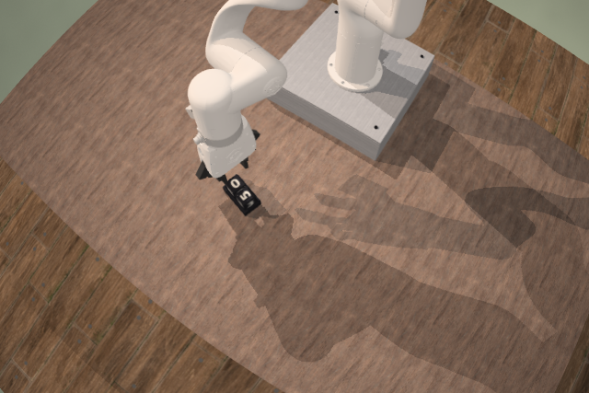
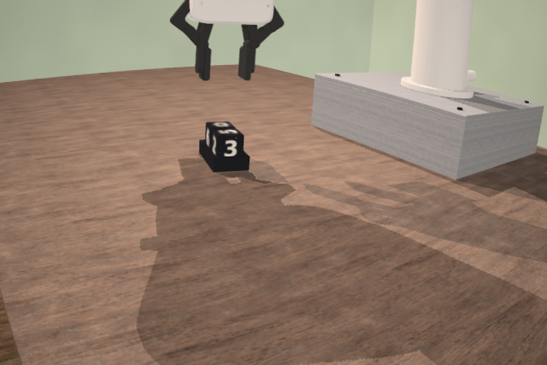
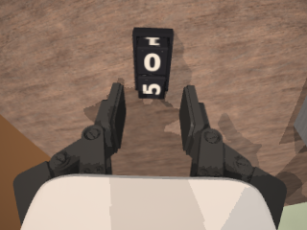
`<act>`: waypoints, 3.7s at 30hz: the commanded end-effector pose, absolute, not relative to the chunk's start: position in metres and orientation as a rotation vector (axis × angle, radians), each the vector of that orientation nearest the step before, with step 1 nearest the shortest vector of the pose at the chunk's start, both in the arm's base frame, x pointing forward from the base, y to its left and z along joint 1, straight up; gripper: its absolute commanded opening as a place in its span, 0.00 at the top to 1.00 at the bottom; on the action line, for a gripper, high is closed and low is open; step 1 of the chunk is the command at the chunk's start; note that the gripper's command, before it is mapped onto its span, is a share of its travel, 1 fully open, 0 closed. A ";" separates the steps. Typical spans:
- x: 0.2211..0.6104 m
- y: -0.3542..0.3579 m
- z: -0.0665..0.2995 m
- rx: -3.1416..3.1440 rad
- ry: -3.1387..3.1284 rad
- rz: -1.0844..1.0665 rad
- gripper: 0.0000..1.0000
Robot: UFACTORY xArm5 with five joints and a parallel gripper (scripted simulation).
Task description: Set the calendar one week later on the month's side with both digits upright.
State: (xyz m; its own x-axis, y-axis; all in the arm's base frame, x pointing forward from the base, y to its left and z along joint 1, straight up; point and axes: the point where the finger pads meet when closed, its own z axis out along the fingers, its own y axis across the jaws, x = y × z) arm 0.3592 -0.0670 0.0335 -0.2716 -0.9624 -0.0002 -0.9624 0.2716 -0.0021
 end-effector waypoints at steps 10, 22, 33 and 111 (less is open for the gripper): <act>0.360 -0.067 0.027 -1.893 2.502 -0.006 0.51; 0.361 -0.067 0.013 -1.893 2.502 -0.006 0.51; 0.361 -0.067 -0.002 -1.893 2.502 -0.006 0.51; 0.361 -0.067 -0.017 -1.893 2.502 -0.006 0.51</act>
State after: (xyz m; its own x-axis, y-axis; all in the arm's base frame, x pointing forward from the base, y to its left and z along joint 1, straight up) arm 0.3597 -0.0664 -0.0175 -0.2718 -0.9624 -0.0002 -0.9624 0.2718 -0.0023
